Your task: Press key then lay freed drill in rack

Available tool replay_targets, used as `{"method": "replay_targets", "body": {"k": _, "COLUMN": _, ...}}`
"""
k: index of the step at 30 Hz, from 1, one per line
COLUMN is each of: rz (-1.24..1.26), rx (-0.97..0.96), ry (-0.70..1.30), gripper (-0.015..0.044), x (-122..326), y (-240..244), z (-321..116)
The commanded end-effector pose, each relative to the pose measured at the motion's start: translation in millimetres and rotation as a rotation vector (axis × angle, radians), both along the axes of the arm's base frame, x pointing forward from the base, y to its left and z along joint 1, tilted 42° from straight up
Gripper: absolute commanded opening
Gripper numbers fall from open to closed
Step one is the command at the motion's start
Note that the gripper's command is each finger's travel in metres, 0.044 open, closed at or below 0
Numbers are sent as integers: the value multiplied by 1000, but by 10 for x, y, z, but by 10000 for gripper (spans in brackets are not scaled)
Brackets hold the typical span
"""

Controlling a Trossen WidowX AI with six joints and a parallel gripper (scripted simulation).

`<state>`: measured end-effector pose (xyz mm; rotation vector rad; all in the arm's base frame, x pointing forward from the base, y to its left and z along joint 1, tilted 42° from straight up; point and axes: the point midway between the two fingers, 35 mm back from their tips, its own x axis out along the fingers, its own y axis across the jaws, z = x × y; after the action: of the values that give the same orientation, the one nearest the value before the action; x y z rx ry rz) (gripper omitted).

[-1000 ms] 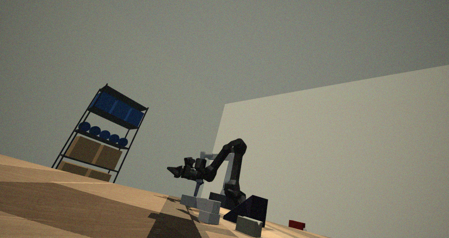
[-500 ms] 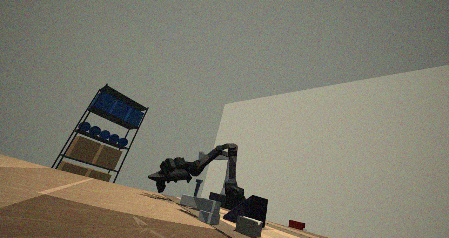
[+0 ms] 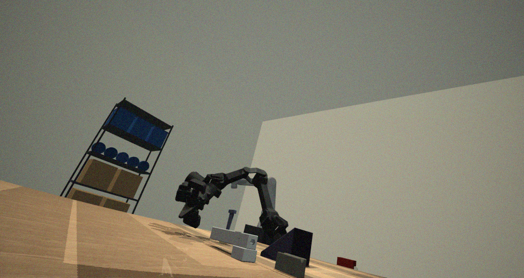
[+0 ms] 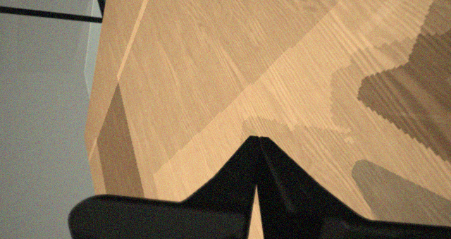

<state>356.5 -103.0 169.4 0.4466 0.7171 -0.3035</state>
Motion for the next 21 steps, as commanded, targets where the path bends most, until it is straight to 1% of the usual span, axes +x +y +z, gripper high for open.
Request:
{"method": "replay_targets", "body": {"k": 1, "rz": 18, "rx": -35, "ry": 324, "gripper": 0, "x": -108, "y": 628, "z": -361}}
{"method": "replay_targets", "body": {"k": 6, "rz": 50, "rx": -184, "ry": 571, "gripper": 0, "x": -361, "y": 1039, "z": -522}}
{"method": "replay_targets", "body": {"k": 12, "rz": 103, "rx": -495, "ry": 808, "gripper": 0, "x": -714, "y": 1380, "z": -480}}
{"method": "replay_targets", "body": {"k": 16, "rz": 147, "rx": -712, "ry": 881, "gripper": 0, "x": -854, "y": 1541, "z": -346}}
{"method": "replay_targets", "body": {"k": 18, "rz": 155, "rx": -746, "ry": 887, "gripper": 0, "x": -870, "y": 1566, "z": -321}}
{"method": "replay_targets", "body": {"k": 21, "rz": 155, "rx": -746, "ry": 887, "gripper": 0, "x": -870, "y": 1566, "z": -321}}
